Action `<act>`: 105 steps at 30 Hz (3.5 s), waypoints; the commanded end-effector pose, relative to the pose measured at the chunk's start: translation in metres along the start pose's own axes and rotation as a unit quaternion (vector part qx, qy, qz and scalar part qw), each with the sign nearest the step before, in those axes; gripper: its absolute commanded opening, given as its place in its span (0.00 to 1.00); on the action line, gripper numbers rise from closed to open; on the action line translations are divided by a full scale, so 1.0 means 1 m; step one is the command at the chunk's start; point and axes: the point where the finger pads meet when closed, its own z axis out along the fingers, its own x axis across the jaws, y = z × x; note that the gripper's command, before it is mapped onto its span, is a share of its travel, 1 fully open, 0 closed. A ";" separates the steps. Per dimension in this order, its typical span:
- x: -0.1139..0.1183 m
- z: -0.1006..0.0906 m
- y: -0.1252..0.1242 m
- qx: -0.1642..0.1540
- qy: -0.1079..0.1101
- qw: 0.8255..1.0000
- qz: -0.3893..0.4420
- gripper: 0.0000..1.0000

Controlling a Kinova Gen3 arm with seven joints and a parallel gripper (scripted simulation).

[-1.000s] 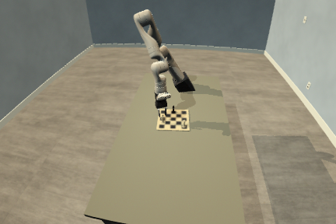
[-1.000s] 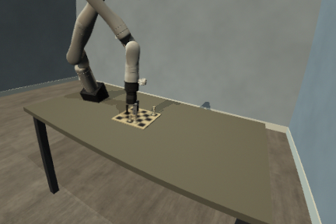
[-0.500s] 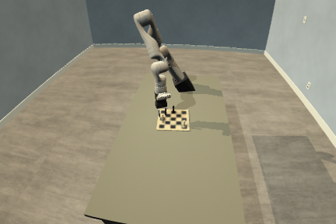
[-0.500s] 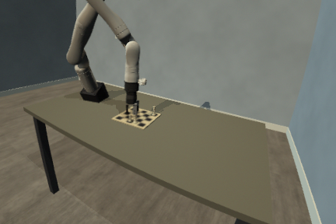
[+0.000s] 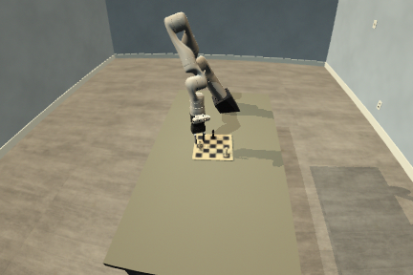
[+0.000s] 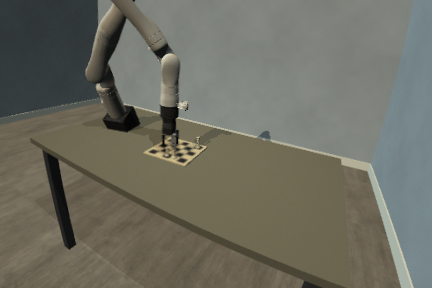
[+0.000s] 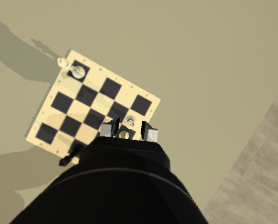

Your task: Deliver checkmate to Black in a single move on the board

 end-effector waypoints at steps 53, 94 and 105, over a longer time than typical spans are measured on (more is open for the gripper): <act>0.000 0.036 0.000 -0.001 0.000 1.000 0.000 0.79; 0.000 0.036 0.000 -0.001 0.000 1.000 0.000 0.00; 0.000 0.009 0.000 -0.001 0.000 1.000 0.000 0.00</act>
